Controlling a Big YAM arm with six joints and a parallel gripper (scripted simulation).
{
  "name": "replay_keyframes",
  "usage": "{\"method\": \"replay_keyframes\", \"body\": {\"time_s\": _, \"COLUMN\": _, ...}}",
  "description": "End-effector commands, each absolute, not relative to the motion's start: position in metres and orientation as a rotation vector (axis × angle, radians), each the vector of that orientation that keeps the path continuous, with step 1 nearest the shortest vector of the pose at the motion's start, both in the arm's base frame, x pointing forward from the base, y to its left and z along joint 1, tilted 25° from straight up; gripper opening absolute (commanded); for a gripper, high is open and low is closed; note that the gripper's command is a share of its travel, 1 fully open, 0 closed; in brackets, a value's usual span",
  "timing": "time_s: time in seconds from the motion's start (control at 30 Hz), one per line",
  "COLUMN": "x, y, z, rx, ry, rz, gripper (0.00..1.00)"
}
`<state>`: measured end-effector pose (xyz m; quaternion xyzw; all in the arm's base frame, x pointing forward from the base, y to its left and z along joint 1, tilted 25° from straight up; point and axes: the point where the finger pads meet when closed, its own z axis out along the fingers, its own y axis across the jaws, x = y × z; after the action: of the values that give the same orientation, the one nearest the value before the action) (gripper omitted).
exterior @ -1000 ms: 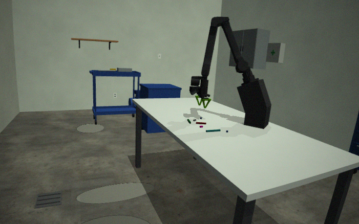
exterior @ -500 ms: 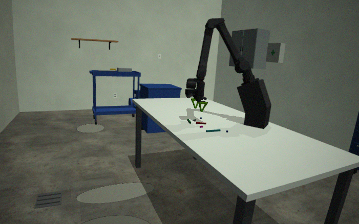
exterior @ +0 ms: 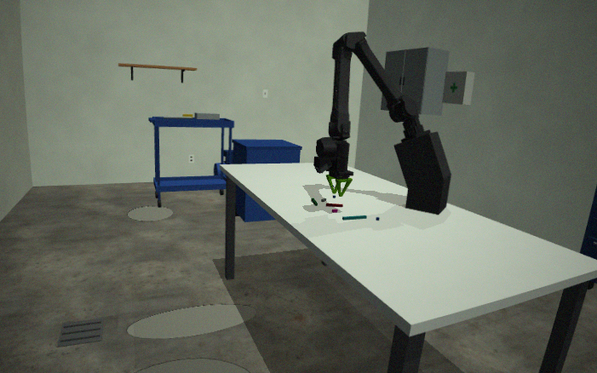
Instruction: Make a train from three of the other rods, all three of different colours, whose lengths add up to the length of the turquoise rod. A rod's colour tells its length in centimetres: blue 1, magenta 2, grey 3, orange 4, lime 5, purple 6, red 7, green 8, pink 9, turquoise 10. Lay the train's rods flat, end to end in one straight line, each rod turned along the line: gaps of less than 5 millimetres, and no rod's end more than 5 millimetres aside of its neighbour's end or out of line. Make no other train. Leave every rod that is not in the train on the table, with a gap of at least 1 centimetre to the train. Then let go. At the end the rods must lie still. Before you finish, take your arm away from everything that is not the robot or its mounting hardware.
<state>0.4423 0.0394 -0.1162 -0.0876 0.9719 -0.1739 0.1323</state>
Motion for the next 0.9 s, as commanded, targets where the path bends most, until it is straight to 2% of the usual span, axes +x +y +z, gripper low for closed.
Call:
{"method": "replay_keyframes", "body": {"time_s": 0.0, "x": 0.457, "y": 0.023, "z": -0.105, "rx": -0.133, "ry": 2.803, "rz": -0.505, "gripper": 0.23}}
{"method": "replay_keyframes", "body": {"time_s": 0.17, "x": 0.445, "y": 0.035, "z": -0.112, "rx": -0.184, "ry": 2.818, "rz": -0.504, "gripper": 0.23}}
{"method": "replay_keyframes", "body": {"time_s": 0.87, "x": 0.447, "y": 0.025, "z": -0.111, "rx": -0.159, "ry": 2.821, "rz": -0.508, "gripper": 0.23}}
